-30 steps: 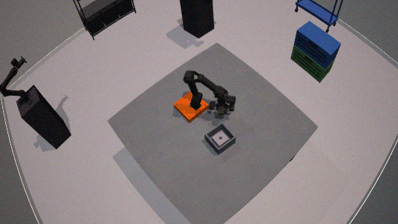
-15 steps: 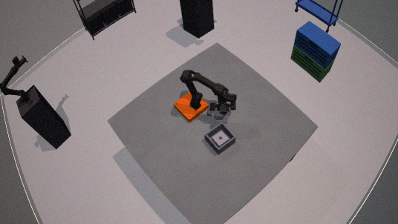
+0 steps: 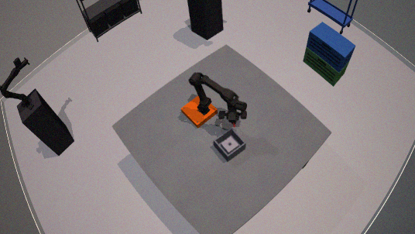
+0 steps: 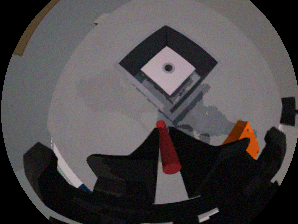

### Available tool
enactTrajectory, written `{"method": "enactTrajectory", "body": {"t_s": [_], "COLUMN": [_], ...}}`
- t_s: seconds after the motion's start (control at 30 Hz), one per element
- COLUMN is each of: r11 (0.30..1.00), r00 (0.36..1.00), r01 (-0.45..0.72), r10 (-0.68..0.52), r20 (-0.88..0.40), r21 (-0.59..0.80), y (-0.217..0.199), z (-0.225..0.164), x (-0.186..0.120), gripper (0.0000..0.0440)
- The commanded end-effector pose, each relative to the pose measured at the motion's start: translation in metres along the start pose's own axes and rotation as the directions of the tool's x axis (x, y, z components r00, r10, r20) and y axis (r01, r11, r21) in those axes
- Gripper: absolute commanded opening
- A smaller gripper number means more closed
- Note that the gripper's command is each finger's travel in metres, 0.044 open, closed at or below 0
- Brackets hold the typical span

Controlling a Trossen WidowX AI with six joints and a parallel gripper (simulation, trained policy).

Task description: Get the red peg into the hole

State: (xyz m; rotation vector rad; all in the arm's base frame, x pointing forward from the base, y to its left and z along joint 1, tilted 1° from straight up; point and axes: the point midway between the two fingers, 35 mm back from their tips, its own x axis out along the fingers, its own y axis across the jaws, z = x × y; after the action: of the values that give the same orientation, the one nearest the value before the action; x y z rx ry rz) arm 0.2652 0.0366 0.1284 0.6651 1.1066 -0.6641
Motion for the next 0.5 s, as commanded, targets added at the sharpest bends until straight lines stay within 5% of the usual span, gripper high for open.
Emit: {"method": "enactTrajectory", "body": {"t_s": [0.0, 0.47], "r11": [1.0, 0.994], "r00": [1.0, 0.998], "r01": [0.012, 0.035], "r10": [-0.012, -0.04], "r20": [0.013, 0.042], "r21": [0.014, 0.107], "y": [-0.002, -0.012], "z": [0.013, 0.067], "x": [0.002, 0.018], "gripper": [0.0, 0.0]}}
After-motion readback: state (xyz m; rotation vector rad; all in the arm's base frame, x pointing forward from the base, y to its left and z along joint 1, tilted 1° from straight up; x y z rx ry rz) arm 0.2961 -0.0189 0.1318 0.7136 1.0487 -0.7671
